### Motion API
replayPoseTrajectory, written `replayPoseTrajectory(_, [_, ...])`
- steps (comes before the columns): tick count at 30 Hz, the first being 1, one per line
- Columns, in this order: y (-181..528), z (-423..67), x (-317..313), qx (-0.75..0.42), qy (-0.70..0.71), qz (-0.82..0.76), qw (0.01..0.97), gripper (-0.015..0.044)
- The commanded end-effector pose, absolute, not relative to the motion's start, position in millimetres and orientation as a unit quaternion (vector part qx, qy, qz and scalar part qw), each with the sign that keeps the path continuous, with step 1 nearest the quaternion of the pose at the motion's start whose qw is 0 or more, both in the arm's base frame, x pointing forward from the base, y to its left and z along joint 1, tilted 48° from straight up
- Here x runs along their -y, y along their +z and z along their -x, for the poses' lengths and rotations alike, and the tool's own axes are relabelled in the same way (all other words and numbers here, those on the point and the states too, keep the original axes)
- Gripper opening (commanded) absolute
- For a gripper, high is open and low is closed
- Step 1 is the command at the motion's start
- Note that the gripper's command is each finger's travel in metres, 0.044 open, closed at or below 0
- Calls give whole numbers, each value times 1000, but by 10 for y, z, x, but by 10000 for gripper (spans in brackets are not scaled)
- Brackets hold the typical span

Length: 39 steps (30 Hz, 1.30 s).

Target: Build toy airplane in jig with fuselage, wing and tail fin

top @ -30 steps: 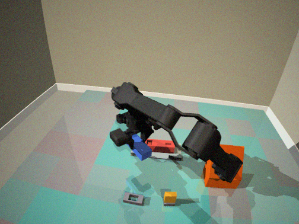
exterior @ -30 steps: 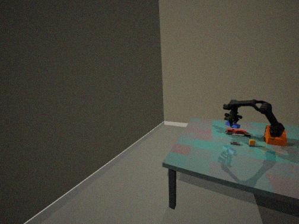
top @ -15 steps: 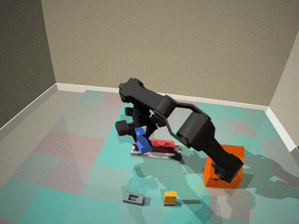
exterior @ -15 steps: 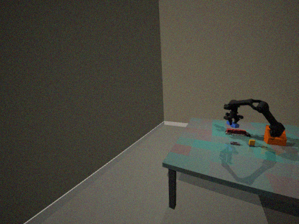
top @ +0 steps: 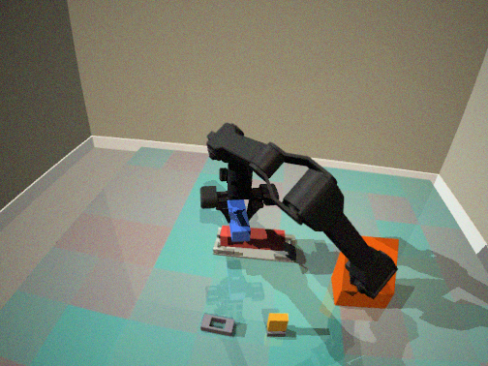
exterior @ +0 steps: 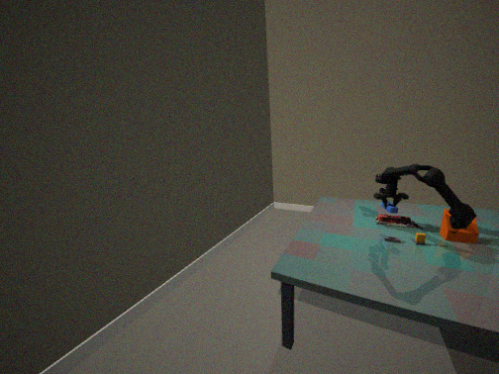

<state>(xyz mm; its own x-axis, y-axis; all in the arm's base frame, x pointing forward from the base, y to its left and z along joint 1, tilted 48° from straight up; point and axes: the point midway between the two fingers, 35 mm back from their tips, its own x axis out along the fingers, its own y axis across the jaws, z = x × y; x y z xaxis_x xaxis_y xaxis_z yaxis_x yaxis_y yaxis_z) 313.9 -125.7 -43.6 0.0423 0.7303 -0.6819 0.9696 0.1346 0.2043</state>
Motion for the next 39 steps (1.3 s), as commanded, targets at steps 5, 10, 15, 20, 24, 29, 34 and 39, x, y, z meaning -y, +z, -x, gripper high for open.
replayPoseTrajectory(5, [-651, -3044, 1359, -658, -216, -656, 301, 0])
replayPoseTrajectory(10, [-766, -2987, 1405, -650, -238, -667, 276, 0])
replayPoseTrajectory(15, [-765, -2990, 1410, -650, -239, -667, 275, 105])
replayPoseTrajectory(20, [-770, -2986, 1407, -650, -239, -667, 275, 195])
replayPoseTrajectory(24, [-770, -2986, 1407, -650, -239, -667, 275, 195])
replayPoseTrajectory(29, [-770, -2986, 1407, -650, -239, -667, 275, 195])
replayPoseTrajectory(34, [-810, -2991, 1367, -650, -239, -667, 275, 195])
replayPoseTrajectory(39, [-867, -2997, 1310, -650, -239, -667, 275, 195])
